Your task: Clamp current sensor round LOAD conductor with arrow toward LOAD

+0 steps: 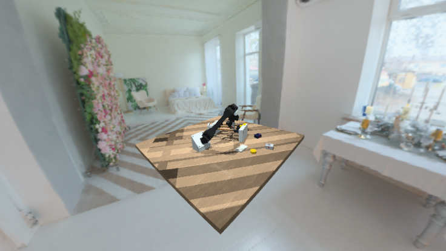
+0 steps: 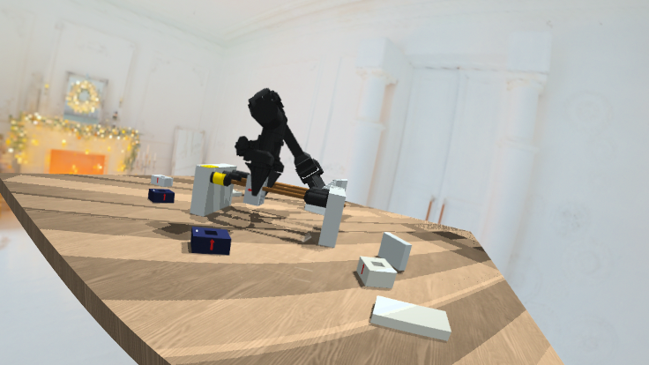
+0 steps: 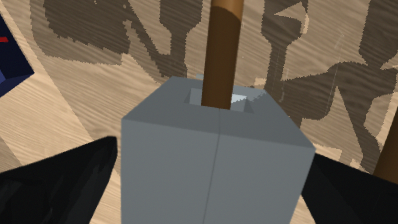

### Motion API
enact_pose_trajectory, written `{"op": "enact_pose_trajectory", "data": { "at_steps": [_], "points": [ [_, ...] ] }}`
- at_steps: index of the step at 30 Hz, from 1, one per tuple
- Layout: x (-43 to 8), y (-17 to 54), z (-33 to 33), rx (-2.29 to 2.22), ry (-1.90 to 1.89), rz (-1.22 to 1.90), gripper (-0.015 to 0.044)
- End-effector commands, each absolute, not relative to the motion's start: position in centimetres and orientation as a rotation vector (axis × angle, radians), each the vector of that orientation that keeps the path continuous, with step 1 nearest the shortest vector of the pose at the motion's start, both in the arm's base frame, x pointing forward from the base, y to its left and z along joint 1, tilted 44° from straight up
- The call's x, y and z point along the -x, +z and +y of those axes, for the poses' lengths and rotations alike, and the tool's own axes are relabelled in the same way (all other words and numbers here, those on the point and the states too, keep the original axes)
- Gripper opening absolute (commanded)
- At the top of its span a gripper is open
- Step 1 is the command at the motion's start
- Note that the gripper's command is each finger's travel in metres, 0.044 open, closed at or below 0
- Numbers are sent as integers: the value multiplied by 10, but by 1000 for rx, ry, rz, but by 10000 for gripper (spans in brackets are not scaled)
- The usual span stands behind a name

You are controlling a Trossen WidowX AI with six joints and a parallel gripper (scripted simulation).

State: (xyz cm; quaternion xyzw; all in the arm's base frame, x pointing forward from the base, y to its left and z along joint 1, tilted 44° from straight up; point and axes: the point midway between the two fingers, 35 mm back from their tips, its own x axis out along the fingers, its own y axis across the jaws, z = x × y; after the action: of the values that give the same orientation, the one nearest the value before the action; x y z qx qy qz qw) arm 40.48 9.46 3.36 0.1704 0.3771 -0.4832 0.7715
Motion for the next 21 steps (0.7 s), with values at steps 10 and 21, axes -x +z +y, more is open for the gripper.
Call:
{"op": "enact_pose_trajectory", "data": {
  "at_steps": [10,21],
  "points": [
    [-368,110,153,-412,-940,789,440],
    [-368,110,153,-412,-940,789,440]
  ]
}}
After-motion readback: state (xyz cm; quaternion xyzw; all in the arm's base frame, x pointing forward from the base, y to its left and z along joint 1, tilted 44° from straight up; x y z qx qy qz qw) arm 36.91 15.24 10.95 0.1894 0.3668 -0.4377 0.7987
